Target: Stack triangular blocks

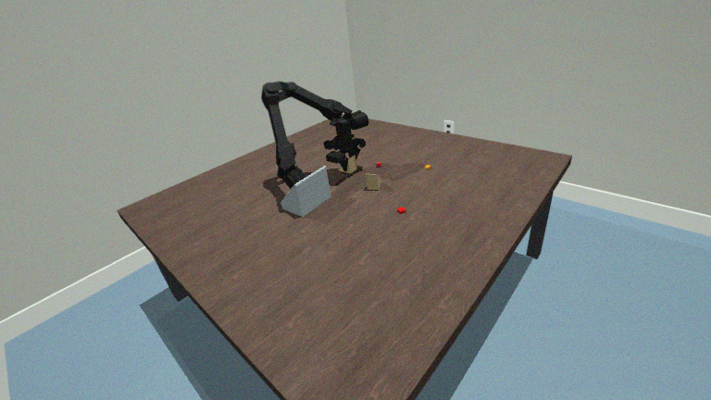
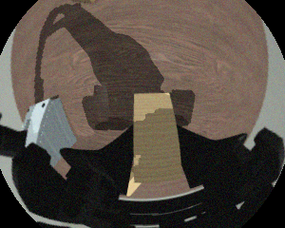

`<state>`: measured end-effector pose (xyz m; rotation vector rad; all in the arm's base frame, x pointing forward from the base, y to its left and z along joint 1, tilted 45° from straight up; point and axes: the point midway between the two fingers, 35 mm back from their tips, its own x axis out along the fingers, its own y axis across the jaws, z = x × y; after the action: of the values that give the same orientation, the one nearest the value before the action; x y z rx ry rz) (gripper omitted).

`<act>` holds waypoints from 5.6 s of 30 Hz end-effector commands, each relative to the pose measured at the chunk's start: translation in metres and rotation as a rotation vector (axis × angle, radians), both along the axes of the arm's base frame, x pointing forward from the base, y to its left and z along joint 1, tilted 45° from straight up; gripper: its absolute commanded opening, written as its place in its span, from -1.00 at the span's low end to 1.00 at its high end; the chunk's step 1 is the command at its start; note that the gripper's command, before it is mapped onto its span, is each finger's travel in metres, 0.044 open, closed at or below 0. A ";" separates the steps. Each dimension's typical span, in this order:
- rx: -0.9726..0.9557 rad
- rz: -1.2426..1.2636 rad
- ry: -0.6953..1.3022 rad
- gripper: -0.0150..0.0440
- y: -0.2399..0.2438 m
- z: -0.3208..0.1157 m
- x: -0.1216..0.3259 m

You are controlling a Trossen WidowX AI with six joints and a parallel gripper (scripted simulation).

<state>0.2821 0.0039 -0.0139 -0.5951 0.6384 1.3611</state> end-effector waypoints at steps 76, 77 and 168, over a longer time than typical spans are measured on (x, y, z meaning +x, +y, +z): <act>0.429 0.002 -0.035 1.00 -0.089 0.013 -0.013; 0.429 0.002 -0.035 1.00 -0.088 0.013 -0.012; 0.310 0.003 -0.015 -0.49 0.000 -0.010 -0.004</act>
<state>0.2782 0.0025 -0.0310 -0.2969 0.3520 1.4255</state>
